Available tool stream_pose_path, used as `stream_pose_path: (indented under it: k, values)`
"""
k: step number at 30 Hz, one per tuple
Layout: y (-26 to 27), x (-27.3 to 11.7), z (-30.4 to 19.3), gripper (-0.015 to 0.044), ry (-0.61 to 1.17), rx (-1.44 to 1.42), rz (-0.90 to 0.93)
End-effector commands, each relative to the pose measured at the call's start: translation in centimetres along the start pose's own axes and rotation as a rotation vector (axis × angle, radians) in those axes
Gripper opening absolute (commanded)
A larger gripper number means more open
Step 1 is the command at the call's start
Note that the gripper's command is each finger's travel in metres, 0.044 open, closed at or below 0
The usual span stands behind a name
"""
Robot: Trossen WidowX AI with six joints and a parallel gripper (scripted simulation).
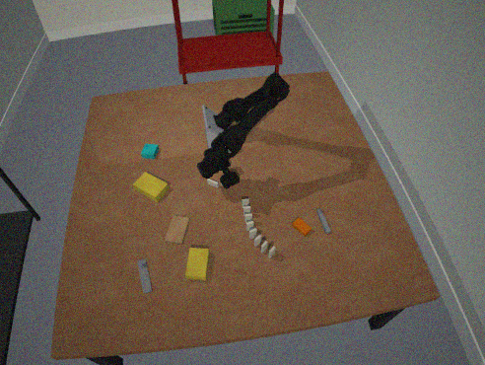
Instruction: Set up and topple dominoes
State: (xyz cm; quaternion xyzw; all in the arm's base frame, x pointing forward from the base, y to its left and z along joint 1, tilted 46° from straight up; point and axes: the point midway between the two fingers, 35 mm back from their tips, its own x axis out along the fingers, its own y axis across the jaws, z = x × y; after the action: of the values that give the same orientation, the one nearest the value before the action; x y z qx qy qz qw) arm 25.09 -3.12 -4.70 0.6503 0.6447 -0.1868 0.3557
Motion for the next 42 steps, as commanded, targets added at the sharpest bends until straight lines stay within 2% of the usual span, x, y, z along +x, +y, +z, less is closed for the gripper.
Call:
stream_pose_path:
  k: [1, 18, 34, 42]
  values:
    - [0.2, 0.6, 0.0, 0.044, -0.001, -0.001, 0.01]
    - [0.2, 2.1, 0.0, 0.044, 0.0, -0.001, 0.01]
    - [0.2, 2.1, 0.0, 0.0023, 0.0, -0.001, 0.01]
    - [0.2, 2.1, 0.0, 0.0023, 0.0, -0.001, 0.01]
